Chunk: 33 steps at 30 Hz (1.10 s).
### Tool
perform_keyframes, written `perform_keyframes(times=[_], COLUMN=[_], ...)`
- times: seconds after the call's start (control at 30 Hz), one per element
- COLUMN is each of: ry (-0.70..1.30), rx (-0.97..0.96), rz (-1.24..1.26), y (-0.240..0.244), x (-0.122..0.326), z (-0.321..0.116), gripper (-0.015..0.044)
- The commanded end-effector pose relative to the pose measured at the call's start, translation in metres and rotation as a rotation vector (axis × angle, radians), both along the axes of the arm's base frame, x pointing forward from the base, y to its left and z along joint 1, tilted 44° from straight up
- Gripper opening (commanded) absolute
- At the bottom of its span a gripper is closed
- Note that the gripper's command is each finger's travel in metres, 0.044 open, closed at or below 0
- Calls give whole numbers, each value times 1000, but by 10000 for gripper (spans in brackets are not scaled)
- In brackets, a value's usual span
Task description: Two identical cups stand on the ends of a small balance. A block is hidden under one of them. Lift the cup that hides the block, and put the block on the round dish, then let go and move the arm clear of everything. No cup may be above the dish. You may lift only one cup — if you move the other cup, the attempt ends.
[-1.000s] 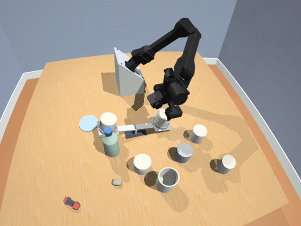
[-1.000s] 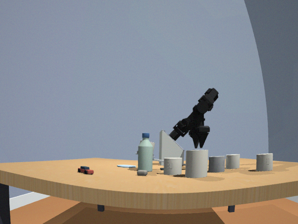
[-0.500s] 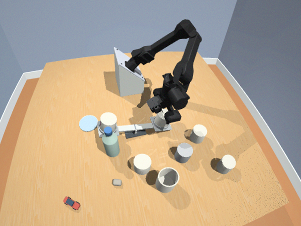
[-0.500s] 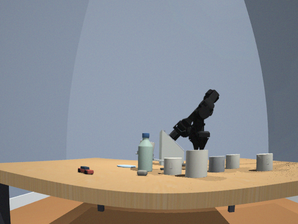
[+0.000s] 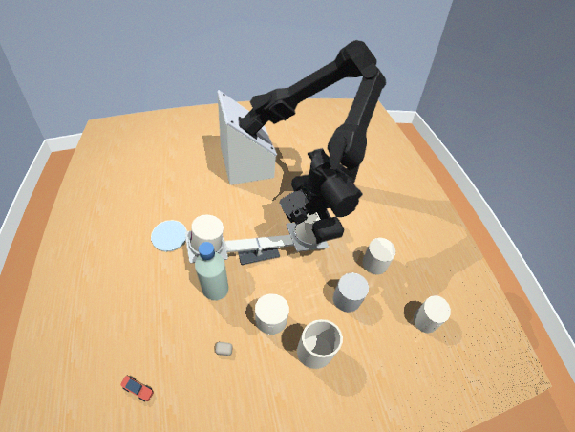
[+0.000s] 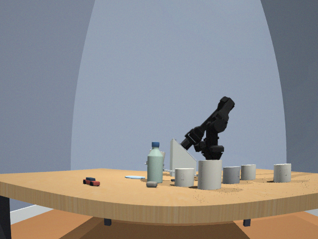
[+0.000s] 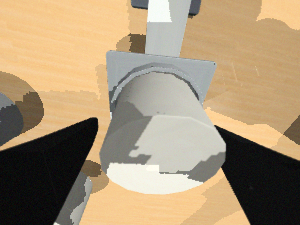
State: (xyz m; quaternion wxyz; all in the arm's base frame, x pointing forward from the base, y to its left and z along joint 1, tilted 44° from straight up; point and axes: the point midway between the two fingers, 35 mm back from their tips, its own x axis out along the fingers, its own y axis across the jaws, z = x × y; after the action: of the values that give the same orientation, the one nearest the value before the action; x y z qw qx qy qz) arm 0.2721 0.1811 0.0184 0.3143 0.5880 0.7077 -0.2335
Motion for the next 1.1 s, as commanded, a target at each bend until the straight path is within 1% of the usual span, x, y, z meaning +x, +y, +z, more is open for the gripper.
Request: perform_keyframes(times=[0.0, 0.1, 0.2, 0.47, 0.83, 0.87, 1.07], ry=[7, 7, 7, 7, 6, 6, 5], rx=[-5, -4, -4, -4, -7, -8, -10], rz=[-1, -2, -2, -2, -2, -2, -2], y=[4, 5, 5, 5, -1, -2, -6], x=[-3, -3, -3, -3, 0, 0, 3], z=[-6, -7, -7, -7, -2, -1, 4], gripper=[440, 440, 361, 308, 19, 0, 0])
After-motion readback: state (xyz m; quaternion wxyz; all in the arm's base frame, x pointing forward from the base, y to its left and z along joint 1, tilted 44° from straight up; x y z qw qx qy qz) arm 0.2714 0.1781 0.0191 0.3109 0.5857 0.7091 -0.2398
